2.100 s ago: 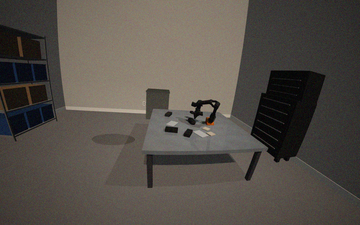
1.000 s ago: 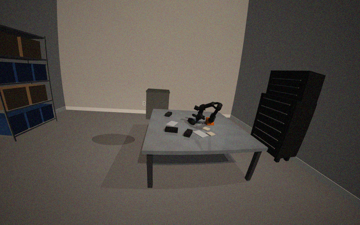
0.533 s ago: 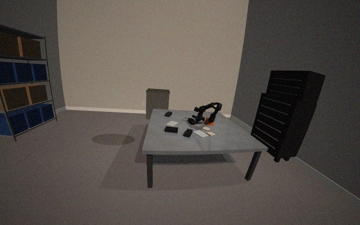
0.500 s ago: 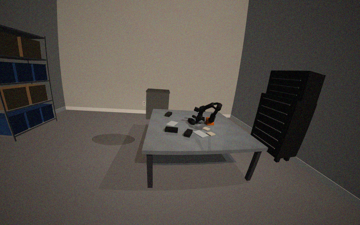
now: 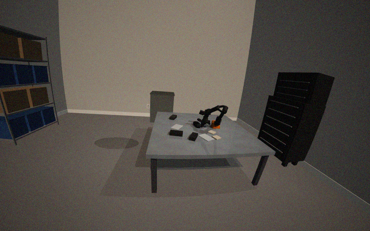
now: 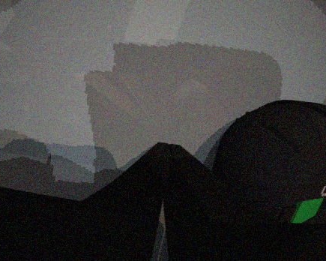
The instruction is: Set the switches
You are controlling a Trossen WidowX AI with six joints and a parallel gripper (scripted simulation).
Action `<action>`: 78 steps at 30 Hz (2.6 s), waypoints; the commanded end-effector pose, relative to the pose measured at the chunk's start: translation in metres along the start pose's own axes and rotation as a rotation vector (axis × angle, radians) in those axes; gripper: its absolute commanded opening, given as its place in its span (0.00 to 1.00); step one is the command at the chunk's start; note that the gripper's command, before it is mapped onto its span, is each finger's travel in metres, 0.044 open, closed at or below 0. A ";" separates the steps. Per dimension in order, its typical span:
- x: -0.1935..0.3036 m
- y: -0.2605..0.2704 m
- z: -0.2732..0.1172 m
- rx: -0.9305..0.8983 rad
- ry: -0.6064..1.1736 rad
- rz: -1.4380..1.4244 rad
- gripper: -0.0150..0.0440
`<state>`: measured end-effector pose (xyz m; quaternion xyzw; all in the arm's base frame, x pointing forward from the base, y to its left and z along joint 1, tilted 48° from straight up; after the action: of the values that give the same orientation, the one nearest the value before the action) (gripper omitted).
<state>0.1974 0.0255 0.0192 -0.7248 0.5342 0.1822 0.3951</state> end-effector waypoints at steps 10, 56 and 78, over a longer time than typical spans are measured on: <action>0.001 -0.006 0.001 0.006 -0.002 0.000 0.25; 0.009 -0.034 0.005 -0.001 0.001 0.005 0.25; -0.005 -0.047 -0.043 -0.003 0.074 0.245 0.25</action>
<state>0.2211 -0.0024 0.0615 -0.6781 0.6072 0.2040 0.3603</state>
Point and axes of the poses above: the point midway between the two fingers, 35 mm back from their tips, its own z axis out along the fingers, its own y axis across the jaws, x = y × z, the point moved 4 cm from there along -z, back along the fingers, and after that the axes turned 7 degrees about -z, right-handed, at the moved point
